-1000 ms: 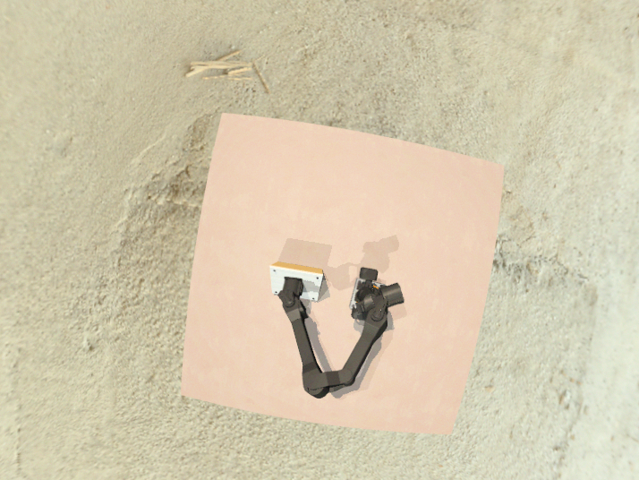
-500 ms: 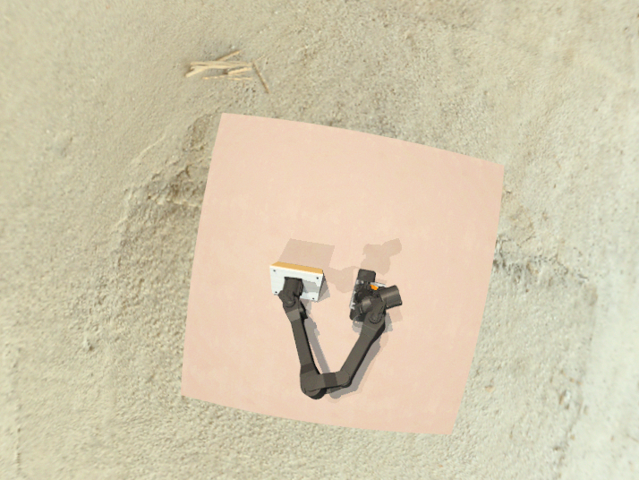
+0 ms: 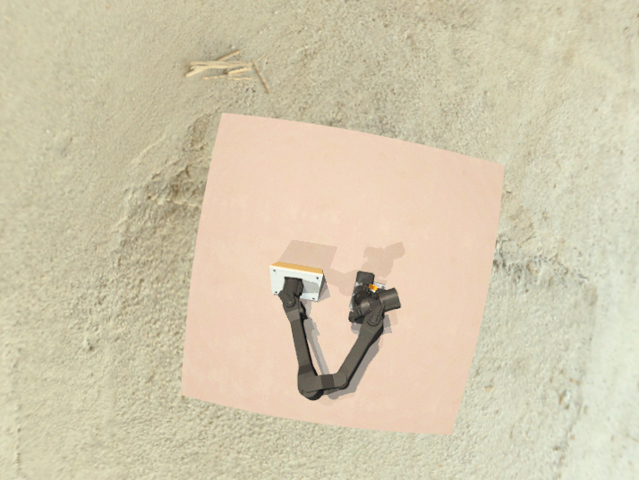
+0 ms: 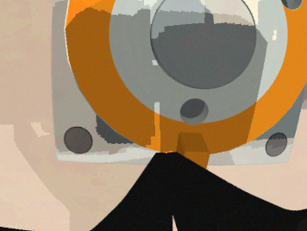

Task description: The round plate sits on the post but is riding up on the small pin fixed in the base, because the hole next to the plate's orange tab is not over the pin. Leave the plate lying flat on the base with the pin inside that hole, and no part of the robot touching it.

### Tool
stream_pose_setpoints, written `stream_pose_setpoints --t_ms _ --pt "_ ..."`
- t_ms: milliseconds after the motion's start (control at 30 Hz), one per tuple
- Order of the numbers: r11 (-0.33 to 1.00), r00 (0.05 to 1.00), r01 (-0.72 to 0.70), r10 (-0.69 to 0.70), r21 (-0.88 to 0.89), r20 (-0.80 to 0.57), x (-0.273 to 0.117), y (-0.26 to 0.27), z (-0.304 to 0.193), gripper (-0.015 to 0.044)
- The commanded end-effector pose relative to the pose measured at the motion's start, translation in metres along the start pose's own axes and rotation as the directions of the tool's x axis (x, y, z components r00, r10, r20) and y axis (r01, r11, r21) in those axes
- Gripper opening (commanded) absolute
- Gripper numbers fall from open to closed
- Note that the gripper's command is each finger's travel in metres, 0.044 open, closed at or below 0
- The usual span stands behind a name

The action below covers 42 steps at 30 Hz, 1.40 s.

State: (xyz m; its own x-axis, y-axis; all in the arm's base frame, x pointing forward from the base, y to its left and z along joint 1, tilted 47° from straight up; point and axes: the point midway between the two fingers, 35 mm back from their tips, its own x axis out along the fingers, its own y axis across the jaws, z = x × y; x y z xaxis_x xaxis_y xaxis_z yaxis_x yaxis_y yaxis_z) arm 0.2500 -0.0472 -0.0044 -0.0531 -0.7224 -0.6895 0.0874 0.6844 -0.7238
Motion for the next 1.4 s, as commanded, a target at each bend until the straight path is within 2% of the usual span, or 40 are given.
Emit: stream_pose_setpoints --t_ms 0,1367 --pt "1.0 1.0 0.013 -0.013 -0.005 -0.008 0.003 -0.006 -0.003 0.0" --pt "1.0 1.0 0.014 -0.015 -0.005 -0.008 0.0 -0.045 0.009 0.0"
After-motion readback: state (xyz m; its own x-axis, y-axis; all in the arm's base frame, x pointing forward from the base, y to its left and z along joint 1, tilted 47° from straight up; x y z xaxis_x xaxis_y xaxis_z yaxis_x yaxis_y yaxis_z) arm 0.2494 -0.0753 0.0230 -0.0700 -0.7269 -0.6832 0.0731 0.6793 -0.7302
